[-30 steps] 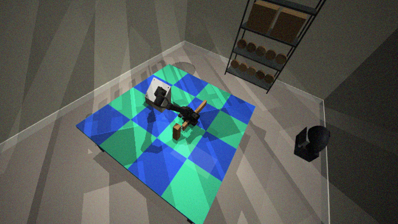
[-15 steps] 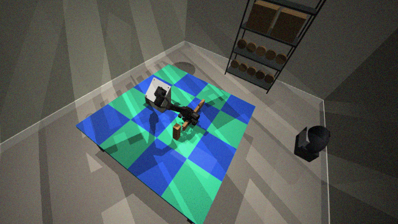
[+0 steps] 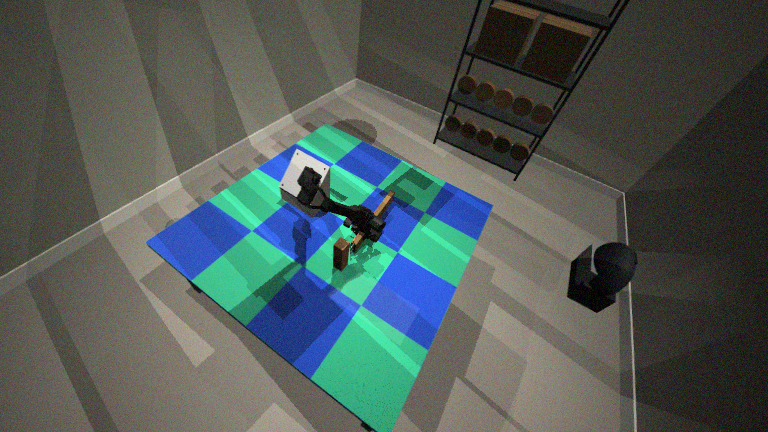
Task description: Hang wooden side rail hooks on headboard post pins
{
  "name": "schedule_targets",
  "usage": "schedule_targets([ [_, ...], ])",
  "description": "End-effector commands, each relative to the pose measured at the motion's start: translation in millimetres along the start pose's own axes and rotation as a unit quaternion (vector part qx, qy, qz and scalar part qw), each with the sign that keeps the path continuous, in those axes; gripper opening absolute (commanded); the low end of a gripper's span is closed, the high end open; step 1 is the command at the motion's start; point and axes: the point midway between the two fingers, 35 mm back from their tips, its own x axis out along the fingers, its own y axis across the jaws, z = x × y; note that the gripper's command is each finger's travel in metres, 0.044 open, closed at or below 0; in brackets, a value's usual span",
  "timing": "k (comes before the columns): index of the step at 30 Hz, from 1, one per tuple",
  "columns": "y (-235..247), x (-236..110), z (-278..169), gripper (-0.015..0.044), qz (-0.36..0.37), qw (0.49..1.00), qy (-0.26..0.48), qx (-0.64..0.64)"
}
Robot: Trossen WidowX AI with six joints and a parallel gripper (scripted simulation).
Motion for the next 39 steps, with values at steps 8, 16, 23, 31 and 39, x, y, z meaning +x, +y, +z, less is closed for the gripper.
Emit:
schedule_targets([
  [8,-1.3,-6.0,0.9,0.0000,-0.004,1.000,0.001,-0.008],
  [16,-1.3,-7.3,0.9,0.0000,-0.004,1.000,0.001,-0.008],
  [23,-1.3,-8.5,0.9,0.0000,-0.004,1.000,0.001,-0.008],
  [31,-1.3,-9.8,0.9,0.0000,-0.004,1.000,0.001,-0.008],
  [39,-1.3,-11.1,1.0,0.0000,-0.004,1.000,0.001,-0.008],
])
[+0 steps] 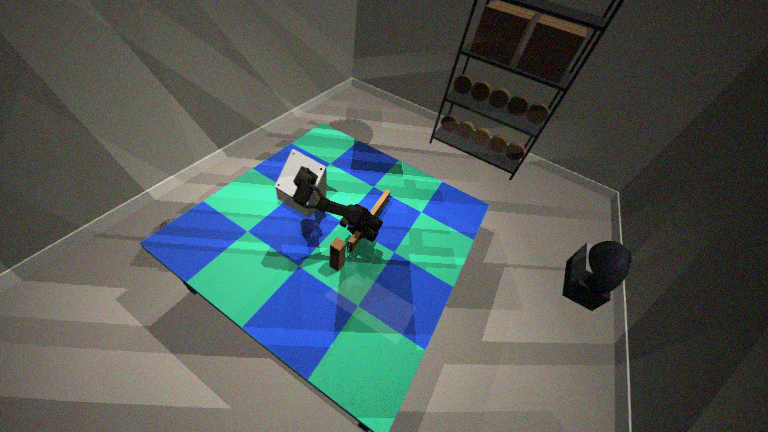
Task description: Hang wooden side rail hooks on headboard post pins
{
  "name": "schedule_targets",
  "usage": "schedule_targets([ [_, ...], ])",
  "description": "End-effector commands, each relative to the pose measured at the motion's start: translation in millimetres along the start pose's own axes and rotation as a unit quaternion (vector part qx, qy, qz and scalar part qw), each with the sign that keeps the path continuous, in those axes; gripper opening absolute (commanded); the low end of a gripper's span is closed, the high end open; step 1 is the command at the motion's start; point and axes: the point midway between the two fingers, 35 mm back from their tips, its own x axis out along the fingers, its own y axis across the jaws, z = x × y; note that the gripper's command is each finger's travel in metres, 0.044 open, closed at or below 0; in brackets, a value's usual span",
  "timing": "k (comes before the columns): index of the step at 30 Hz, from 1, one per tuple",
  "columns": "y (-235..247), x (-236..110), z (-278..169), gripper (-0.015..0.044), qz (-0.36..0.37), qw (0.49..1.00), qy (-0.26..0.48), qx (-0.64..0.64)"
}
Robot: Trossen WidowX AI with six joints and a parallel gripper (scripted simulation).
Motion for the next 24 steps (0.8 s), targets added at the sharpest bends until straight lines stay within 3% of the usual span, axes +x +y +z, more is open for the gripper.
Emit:
schedule_targets([
  [1,-2.6,-6.5,0.8,0.0000,-0.007,1.000,0.001,-0.005],
  [24,-2.5,-10.3,0.8,0.0000,-0.007,1.000,0.001,-0.005],
])
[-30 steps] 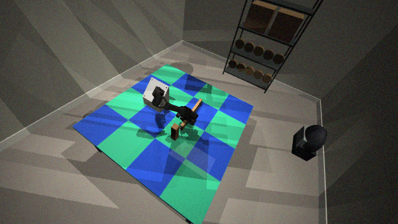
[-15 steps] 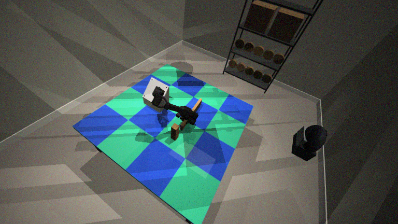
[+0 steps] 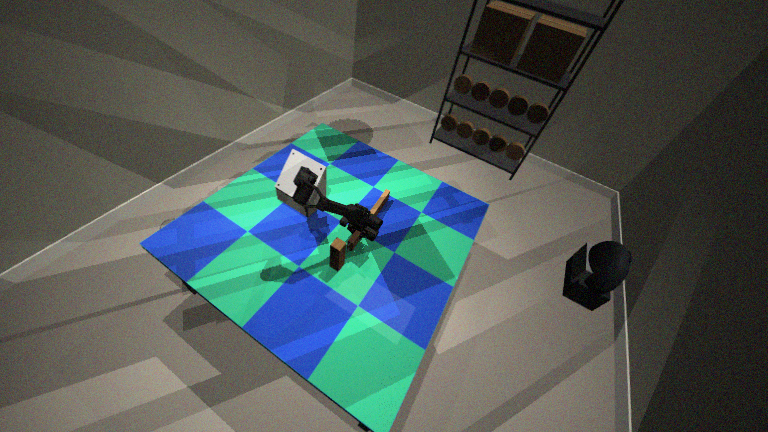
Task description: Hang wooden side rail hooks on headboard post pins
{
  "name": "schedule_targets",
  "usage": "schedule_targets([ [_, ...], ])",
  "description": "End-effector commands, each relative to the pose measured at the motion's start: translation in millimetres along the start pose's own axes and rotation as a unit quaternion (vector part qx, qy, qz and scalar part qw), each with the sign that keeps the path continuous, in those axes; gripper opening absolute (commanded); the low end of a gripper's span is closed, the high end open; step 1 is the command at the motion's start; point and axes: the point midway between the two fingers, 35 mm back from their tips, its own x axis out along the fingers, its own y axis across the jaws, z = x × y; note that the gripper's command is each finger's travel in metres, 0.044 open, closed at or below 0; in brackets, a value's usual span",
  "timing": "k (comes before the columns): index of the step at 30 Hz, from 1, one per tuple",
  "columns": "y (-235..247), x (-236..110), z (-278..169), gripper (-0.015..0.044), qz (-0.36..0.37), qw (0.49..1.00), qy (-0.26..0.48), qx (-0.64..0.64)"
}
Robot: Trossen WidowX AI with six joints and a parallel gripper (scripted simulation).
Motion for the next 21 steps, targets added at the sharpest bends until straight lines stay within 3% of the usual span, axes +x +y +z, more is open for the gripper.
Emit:
schedule_targets([
  [1,-2.9,-6.9,1.0,0.0000,-0.008,1.000,0.000,-0.004],
  [21,-2.9,-10.2,1.0,0.0000,-0.008,1.000,0.000,-0.004],
])
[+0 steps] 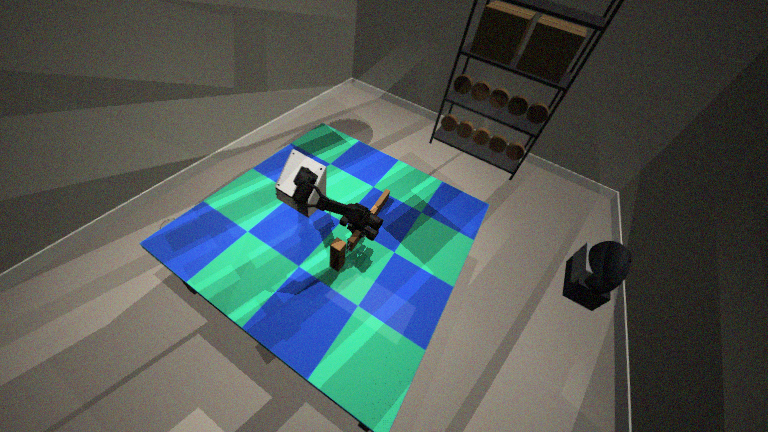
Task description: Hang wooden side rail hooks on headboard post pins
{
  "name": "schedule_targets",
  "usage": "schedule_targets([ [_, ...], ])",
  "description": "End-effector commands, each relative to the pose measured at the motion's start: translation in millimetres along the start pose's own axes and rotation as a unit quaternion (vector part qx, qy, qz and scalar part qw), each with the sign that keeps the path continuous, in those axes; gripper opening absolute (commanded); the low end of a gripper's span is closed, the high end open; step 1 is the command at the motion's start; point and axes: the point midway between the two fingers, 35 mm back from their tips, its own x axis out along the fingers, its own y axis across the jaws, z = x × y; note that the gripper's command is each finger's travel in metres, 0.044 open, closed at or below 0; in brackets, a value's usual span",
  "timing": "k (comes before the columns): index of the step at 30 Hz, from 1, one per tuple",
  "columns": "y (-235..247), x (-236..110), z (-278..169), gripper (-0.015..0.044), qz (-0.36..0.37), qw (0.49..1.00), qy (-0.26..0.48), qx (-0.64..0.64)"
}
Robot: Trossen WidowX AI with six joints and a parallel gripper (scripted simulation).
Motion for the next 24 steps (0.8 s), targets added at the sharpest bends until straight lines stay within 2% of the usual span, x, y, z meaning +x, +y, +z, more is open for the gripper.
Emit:
schedule_targets([
  [1,-3.0,-7.0,0.9,0.0000,-0.008,1.000,0.000,-0.003],
  [24,-3.0,-10.8,1.0,0.0000,-0.008,1.000,0.000,-0.003],
])
